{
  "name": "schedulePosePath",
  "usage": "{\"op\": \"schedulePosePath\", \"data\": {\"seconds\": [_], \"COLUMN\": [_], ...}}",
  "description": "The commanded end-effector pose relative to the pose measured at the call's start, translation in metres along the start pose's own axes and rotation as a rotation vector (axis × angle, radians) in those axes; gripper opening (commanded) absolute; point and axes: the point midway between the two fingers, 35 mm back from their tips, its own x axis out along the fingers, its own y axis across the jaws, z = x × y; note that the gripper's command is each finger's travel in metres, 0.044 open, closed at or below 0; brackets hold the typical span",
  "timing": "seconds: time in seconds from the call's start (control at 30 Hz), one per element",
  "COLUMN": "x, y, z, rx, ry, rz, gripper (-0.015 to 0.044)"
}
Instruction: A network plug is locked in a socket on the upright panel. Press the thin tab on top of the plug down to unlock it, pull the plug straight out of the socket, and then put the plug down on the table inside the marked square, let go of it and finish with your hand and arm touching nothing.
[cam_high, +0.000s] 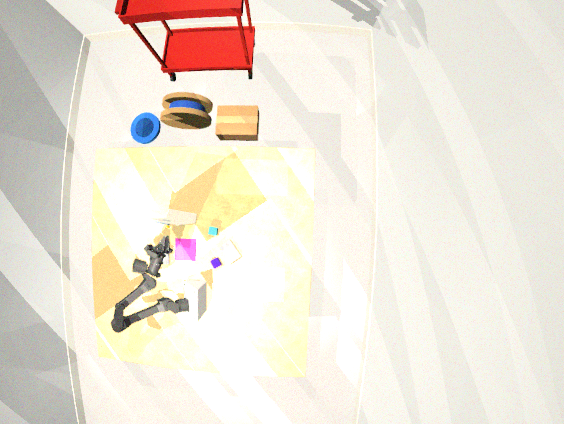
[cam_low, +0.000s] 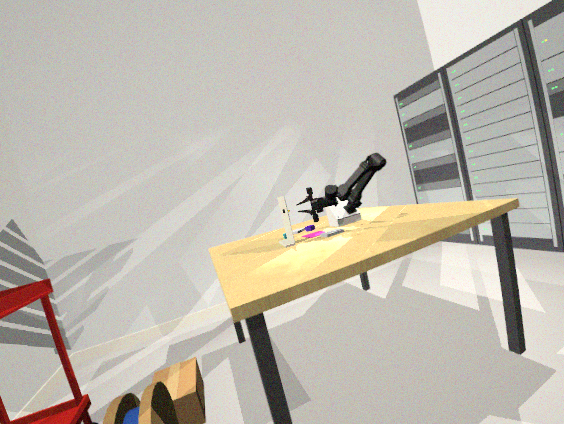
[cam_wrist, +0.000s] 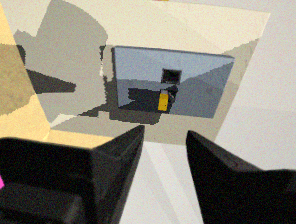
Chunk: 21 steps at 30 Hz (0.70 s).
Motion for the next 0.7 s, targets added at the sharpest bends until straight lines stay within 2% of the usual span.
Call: {"op": "schedulePosePath", "data": {"seconds": [0.0, 0.67], "x": [0.005, 0.028], "y": [0.0, 0.0], "z": [0.003, 0.009], "rx": [-0.004, -0.004], "ry": [-0.003, -0.004], "rz": [0.001, 0.0], "gripper": [0.0156, 0.0156]}}
